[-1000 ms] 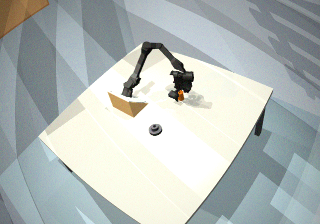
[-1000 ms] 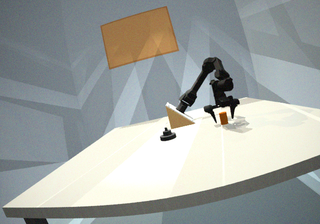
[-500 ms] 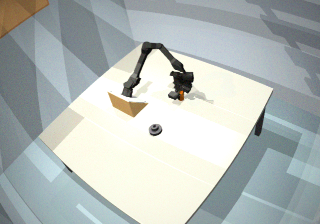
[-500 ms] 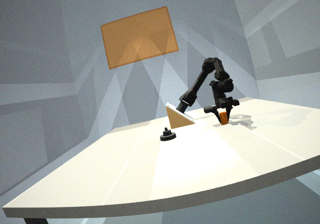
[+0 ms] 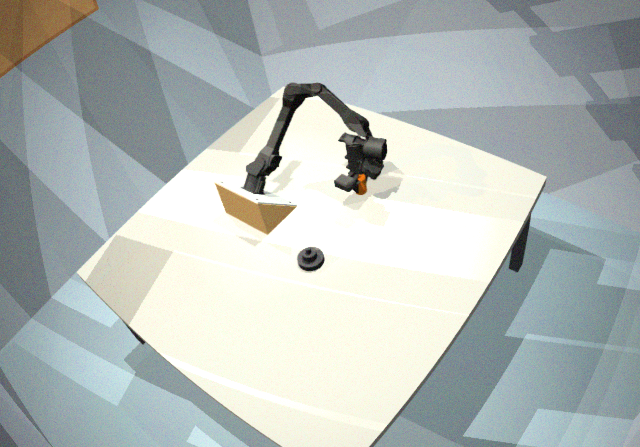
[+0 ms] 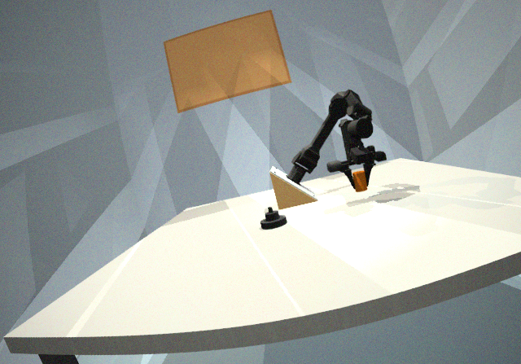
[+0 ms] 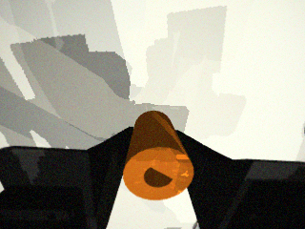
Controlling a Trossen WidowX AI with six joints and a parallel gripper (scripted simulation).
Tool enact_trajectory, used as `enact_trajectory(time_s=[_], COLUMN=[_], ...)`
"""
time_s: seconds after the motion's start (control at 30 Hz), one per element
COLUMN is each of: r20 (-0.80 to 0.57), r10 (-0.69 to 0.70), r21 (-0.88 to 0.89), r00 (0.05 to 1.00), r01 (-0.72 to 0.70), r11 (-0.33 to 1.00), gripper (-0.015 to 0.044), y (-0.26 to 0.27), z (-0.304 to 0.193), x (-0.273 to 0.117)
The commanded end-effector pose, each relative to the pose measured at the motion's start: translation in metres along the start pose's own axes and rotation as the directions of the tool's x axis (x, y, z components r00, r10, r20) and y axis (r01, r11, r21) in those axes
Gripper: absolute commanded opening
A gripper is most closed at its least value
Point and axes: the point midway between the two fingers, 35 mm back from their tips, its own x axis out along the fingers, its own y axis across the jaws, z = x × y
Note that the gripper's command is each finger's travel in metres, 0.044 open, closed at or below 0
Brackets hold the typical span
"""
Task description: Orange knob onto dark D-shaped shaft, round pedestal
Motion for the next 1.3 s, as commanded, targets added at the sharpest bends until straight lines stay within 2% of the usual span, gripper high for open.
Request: enact_trajectory(time_s=[0.0, 0.43, 1.27], r20=[0.006, 0.004, 0.003], r10=[0.003, 0.014, -0.014], r21=[-0.006, -0.003, 0.046], r00=[1.000, 1.000, 1.000], r01=[-0.003, -0.014, 0.014], r11=[1.000, 1.000, 0.999], gripper=[0.0000, 0.0000, 0.0000], y=[-0.002, -0.007, -0.071], z=[0.003, -0.005, 0.020], x=[-0.023, -0.098, -0.090])
